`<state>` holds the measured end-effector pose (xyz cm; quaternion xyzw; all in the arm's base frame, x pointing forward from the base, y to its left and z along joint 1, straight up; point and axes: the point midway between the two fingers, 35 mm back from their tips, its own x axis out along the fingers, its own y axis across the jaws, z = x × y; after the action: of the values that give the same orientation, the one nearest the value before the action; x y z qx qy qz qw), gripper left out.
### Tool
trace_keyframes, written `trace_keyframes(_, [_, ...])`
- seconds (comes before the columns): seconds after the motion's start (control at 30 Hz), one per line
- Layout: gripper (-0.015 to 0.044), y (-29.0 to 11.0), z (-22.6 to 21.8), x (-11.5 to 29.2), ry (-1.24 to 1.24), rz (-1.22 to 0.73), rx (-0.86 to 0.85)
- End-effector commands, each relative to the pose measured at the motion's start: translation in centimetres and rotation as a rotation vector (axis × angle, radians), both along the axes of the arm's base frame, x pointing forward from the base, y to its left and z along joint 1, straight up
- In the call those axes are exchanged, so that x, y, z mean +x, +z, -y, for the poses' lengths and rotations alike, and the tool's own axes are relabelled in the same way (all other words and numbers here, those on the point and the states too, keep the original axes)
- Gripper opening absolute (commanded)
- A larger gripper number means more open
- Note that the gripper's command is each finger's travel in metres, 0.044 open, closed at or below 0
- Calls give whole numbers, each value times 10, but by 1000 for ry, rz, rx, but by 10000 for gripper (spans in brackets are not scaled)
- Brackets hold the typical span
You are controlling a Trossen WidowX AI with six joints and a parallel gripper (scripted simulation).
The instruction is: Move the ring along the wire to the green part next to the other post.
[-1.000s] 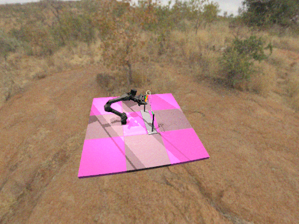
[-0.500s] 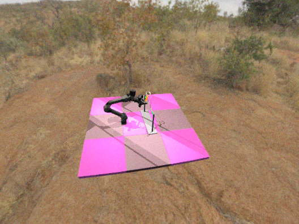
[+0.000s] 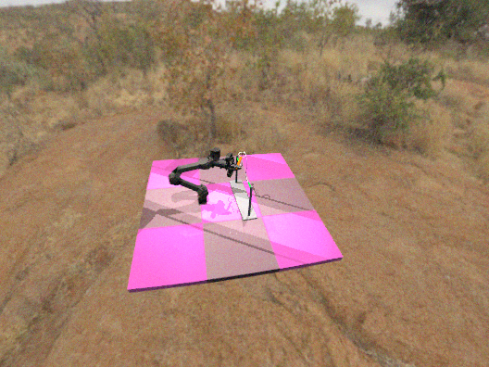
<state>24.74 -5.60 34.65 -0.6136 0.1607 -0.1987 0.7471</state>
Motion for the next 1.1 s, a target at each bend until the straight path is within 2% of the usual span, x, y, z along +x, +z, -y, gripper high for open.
trace_keyframes(0.0, [-150,3,1,-1,0,8,-62])
trace_keyframes(1.07, [-150,20,1,-1,-5,35,-500])
